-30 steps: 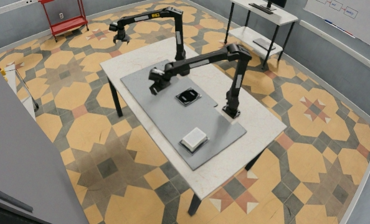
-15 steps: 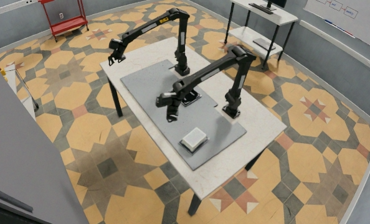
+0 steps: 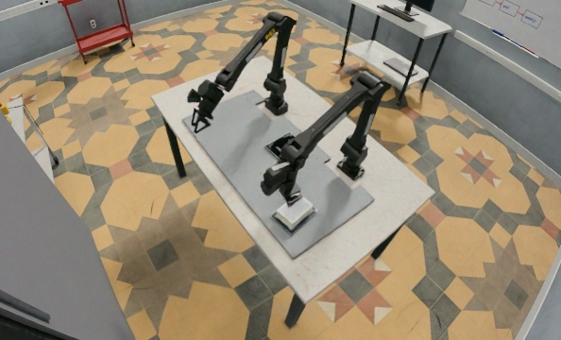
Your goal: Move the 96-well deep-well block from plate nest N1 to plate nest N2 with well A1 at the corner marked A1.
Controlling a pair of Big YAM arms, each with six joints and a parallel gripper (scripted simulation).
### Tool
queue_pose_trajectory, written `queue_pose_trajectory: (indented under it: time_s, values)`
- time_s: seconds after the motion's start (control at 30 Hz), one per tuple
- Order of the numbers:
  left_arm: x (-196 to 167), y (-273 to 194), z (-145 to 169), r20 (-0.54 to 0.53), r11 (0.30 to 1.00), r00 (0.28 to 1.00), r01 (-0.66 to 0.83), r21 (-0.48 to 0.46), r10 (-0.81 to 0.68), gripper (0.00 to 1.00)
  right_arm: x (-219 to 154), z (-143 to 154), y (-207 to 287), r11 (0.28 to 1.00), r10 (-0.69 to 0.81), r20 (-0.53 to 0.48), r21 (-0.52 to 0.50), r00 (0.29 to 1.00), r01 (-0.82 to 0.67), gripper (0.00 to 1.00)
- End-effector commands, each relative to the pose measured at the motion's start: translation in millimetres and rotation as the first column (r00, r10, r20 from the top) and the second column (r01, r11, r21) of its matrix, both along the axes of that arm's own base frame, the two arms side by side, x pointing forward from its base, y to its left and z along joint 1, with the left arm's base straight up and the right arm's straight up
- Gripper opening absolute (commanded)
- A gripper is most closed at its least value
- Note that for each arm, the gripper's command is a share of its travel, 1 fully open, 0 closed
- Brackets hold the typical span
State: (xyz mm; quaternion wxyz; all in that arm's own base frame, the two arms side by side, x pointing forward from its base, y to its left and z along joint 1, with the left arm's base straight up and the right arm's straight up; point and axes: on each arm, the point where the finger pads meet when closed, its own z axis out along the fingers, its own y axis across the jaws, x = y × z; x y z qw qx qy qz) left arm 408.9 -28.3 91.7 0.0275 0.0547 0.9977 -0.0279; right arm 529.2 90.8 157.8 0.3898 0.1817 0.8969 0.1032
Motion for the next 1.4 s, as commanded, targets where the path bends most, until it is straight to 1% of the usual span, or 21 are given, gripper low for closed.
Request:
queue_pose_trajectory:
  time_s: [0.0, 0.03, 0.13, 0.17, 0.2, 0.27, 0.33, 0.4, 0.43, 0.5, 0.57, 0.6, 0.77, 0.8, 0.83, 0.87, 0.93, 1.0, 1.13, 1.2, 1.37]
  values:
    - [8, 18, 17, 0.024, 0.994, 0.994, -0.106, 0.008, 0.105, 1.00, -3, 29, 48, 0.981, 0.186, 0.139, -0.085, 0.973, -0.176, 1.00]
    - [-7, 26, 6, -0.010, 0.991, 0.991, -0.132, 0.019, 0.133, 1.00, -13, 31, 73, 0.965, 0.255, 0.167, -0.102, 0.952, -0.241, 1.00]
    - [-14, 40, -2, -0.038, 0.983, 0.982, -0.182, 0.039, 0.183, 1.00, -42, 35, 128, 0.915, 0.402, 0.230, -0.145, 0.886, -0.378, 1.00]
    - [-16, 44, -2, -0.042, 0.980, 0.980, -0.195, 0.043, 0.196, 1.00, -53, 36, 144, 0.894, 0.447, 0.250, -0.161, 0.859, -0.418, 1.00]
    - [-9, 48, 4, -0.025, 0.977, 0.978, -0.207, 0.044, 0.208, 1.00, -64, 38, 160, 0.871, 0.491, 0.270, -0.179, 0.828, -0.458, 1.00]
    - [-11, 54, 4, -0.028, 0.974, 0.974, -0.223, 0.051, 0.224, 1.00, -90, 41, 192, 0.815, 0.579, 0.311, -0.220, 0.754, -0.536, 1.00]
    - [-22, 57, -4, -0.052, 0.975, 0.974, -0.216, 0.059, 0.219, 1.00, -121, 45, 223, 0.750, 0.660, 0.351, -0.265, 0.664, -0.606, 1.00]
    - [-17, 57, -1, -0.041, 0.975, 0.975, -0.216, 0.058, 0.219, 1.00, -152, 48, 250, 0.686, 0.723, 0.387, -0.304, 0.573, -0.661, 1.00]
    - [-11, 55, 4, -0.028, 0.976, 0.977, -0.209, 0.056, 0.211, 1.00, -167, 49, 260, 0.657, 0.747, 0.402, -0.321, 0.530, -0.682, 1.00]
    - [-11, 55, 4, -0.028, 0.976, 0.977, -0.209, 0.056, 0.211, 1.00, -167, 49, 260, 0.657, 0.747, 0.402, -0.321, 0.530, -0.682, 1.00]
    - [-11, 55, 4, -0.027, 0.976, 0.977, -0.211, 0.057, 0.212, 1.00, -203, 53, 283, 0.587, 0.793, 0.437, -0.360, 0.425, -0.725, 1.00]
    - [-11, 56, 4, -0.027, 0.976, 0.977, -0.211, 0.057, 0.213, 1.00, -217, 55, 290, 0.561, 0.806, 0.449, -0.374, 0.385, -0.738, 1.00]
    - [-11, 56, 4, -0.027, 0.976, 0.977, -0.212, 0.057, 0.214, 1.00, -267, 60, 310, 0.474, 0.835, 0.491, -0.417, 0.247, -0.776, 1.00]
    - [-11, 56, 4, -0.027, 0.976, 0.977, -0.212, 0.057, 0.214, 1.00, -274, 60, 312, 0.463, 0.837, 0.496, -0.421, 0.229, -0.780, 1.00]
    - [-11, 56, 4, -0.027, 0.976, 0.977, -0.212, 0.057, 0.214, 1.00, -276, 74, 320, 0.465, 0.827, 0.520, -0.424, 0.211, -0.777, 1.00]
    - [-11, 56, 4, -0.027, 0.976, 0.977, -0.212, 0.057, 0.214, 1.00, -279, 75, 321, 0.460, 0.827, 0.524, -0.424, 0.203, -0.780, 1.00]
    - [-11, 56, 4, -0.027, 0.976, 0.977, -0.212, 0.057, 0.214, 1.00, -283, 75, 322, 0.459, 0.823, 0.531, -0.410, 0.203, -0.788, 1.00]
    - [-11, 56, 4, -0.027, 0.976, 0.977, -0.212, 0.057, 0.214, 1.00, -278, 67, 321, 0.463, 0.827, 0.518, -0.408, 0.218, -0.787, 1.00]
    - [-9, 55, 3, -0.022, 0.976, 0.977, -0.209, 0.054, 0.211, 1.00, -278, 67, 321, 0.463, 0.827, 0.518, -0.408, 0.218, -0.787, 1.00]
    - [-18, 56, -15, -0.054, 0.973, 0.973, -0.222, 0.061, 0.226, 1.00, -278, 67, 321, 0.463, 0.827, 0.518, -0.408, 0.218, -0.787, 1.00]
    - [-13, 58, -18, -0.041, 0.974, 0.974, -0.219, 0.059, 0.222, 1.00, -278, 67, 321, 0.463, 0.827, 0.518, -0.408, 0.218, -0.787, 1.00]
